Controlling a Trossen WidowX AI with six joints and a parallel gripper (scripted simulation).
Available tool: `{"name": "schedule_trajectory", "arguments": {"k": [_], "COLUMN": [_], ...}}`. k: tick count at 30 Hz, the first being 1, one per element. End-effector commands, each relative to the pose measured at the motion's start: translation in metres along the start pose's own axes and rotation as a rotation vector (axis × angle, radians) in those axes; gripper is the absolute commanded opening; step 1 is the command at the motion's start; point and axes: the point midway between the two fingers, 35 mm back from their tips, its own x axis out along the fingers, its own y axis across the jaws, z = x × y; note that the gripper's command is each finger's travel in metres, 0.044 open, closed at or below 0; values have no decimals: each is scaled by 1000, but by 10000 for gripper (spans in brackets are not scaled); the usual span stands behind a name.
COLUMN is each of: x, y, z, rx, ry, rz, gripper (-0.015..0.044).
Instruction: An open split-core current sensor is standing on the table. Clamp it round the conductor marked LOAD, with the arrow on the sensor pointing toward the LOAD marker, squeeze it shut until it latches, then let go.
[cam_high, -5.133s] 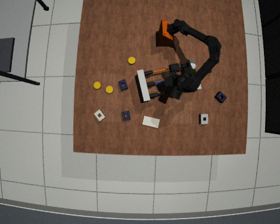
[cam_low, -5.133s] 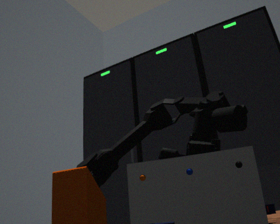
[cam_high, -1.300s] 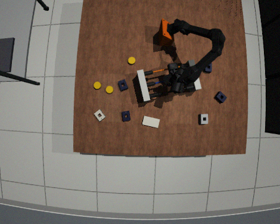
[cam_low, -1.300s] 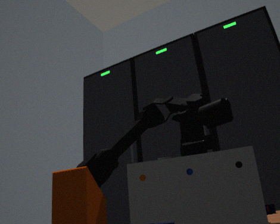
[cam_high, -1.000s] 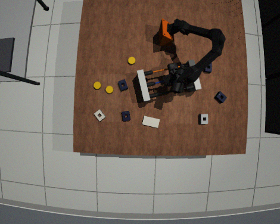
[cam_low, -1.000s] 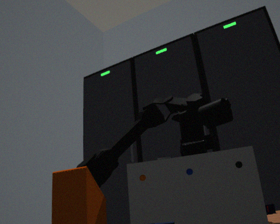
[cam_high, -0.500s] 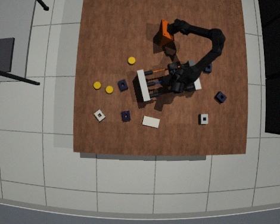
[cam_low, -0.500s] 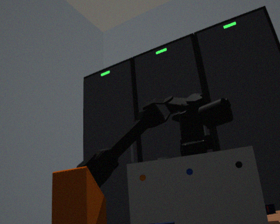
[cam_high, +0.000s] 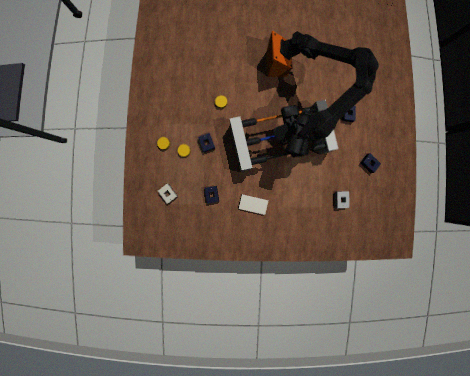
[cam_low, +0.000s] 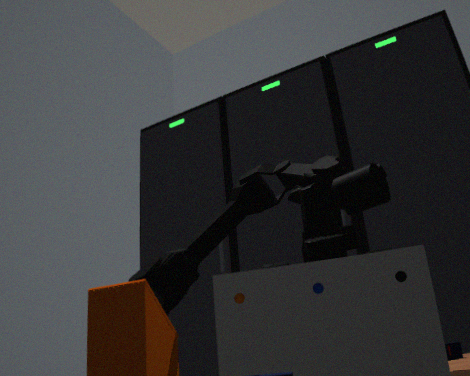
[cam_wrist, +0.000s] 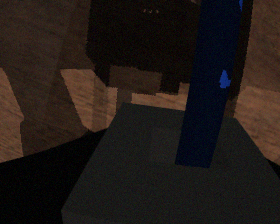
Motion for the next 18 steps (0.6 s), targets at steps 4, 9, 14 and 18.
{"name": "schedule_trajectory", "arguments": {"k": [4, 9, 14, 18], "x": [0, 0, 0, 3], "y": [0, -1, -1, -1], "z": [0, 0, 0, 0], "rx": [0, 0, 0, 0], "ry": [0, 0, 0, 0], "rz": [0, 0, 0, 0], "gripper": [0, 0, 0, 0]}}
